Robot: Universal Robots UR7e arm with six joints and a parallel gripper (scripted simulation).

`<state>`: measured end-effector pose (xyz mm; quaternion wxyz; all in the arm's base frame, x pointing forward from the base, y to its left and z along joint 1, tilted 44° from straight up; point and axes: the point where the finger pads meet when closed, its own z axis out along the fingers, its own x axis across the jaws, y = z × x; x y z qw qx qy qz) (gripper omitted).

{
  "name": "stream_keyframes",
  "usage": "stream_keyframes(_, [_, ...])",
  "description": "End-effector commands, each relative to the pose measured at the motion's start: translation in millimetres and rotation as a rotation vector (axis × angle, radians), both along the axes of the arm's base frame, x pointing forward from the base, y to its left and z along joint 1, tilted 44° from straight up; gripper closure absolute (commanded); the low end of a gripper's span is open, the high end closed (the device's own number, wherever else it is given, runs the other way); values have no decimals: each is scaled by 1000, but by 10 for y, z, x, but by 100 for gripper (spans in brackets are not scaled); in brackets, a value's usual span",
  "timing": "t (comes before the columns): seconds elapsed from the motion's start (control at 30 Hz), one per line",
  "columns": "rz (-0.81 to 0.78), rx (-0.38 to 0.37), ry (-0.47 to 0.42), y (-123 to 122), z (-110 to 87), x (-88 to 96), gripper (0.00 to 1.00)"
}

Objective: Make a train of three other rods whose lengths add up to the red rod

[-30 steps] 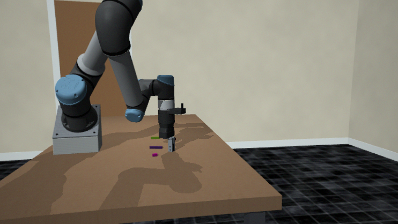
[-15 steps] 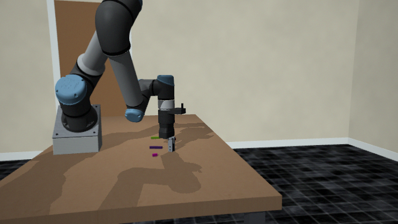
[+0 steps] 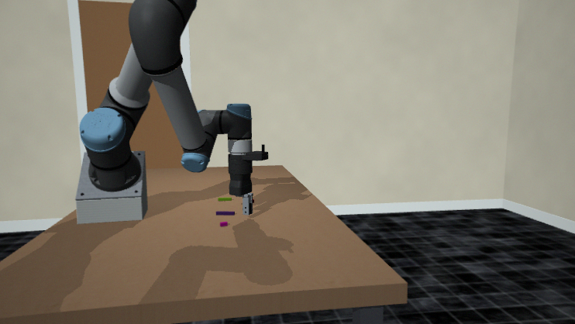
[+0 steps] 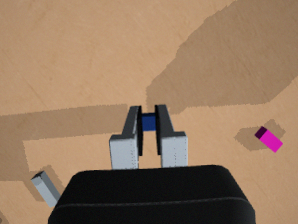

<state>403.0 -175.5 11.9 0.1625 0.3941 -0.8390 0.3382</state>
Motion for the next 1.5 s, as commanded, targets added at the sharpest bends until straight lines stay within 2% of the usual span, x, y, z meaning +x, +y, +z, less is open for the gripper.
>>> stream_keyframes(0.0, [0, 0, -1, 111, 119, 6, 76])
stream_keyframes(0.23, [0, 0, -1, 312, 327, 8, 76])
stream_keyframes(0.73, [0, 0, -1, 573, 595, 10, 76])
stream_keyframes(1.27, [0, 0, -1, 596, 616, 9, 76])
stream_keyframes(1.47, [28, 4, 26, 750, 470, -26, 76])
